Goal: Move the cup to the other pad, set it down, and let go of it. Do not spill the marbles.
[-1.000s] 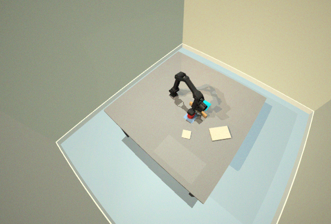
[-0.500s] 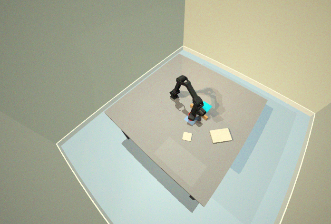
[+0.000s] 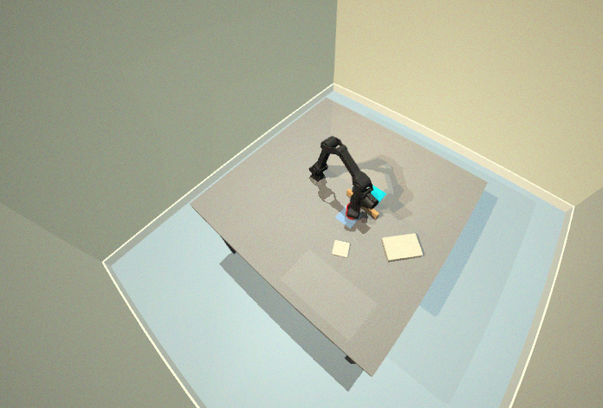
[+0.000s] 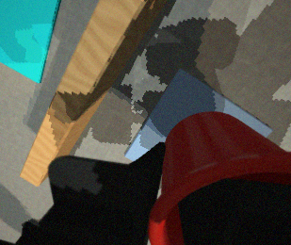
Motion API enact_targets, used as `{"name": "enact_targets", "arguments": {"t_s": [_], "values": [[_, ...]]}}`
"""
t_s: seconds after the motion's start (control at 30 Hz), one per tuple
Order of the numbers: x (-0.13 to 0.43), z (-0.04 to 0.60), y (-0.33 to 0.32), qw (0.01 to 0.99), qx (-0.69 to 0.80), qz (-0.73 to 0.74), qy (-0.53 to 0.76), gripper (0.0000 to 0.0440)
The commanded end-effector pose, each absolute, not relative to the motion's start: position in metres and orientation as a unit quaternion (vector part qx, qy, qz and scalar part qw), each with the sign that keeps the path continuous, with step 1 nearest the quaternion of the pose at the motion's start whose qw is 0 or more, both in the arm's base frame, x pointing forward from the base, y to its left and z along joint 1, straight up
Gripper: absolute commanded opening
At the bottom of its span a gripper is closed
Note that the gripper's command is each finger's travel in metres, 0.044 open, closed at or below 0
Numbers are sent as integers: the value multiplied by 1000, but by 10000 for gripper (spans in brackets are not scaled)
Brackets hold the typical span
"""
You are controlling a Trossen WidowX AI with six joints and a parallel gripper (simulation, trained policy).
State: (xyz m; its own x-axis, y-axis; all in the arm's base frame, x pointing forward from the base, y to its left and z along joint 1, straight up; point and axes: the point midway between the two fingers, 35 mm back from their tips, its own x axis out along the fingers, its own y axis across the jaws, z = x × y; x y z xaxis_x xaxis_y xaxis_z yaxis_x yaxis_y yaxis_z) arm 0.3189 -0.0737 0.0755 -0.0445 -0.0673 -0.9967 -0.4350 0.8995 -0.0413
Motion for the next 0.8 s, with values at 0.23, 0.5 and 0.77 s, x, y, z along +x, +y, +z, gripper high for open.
{"name": "enact_targets", "arguments": {"t_s": [0.23, 0.5, 0.77], "values": [[335, 103, -58, 680, -205, 158, 686, 0], [347, 119, -39, 689, -222, 169, 669, 0], [358, 130, -11, 700, -237, 183, 649, 0]]}}
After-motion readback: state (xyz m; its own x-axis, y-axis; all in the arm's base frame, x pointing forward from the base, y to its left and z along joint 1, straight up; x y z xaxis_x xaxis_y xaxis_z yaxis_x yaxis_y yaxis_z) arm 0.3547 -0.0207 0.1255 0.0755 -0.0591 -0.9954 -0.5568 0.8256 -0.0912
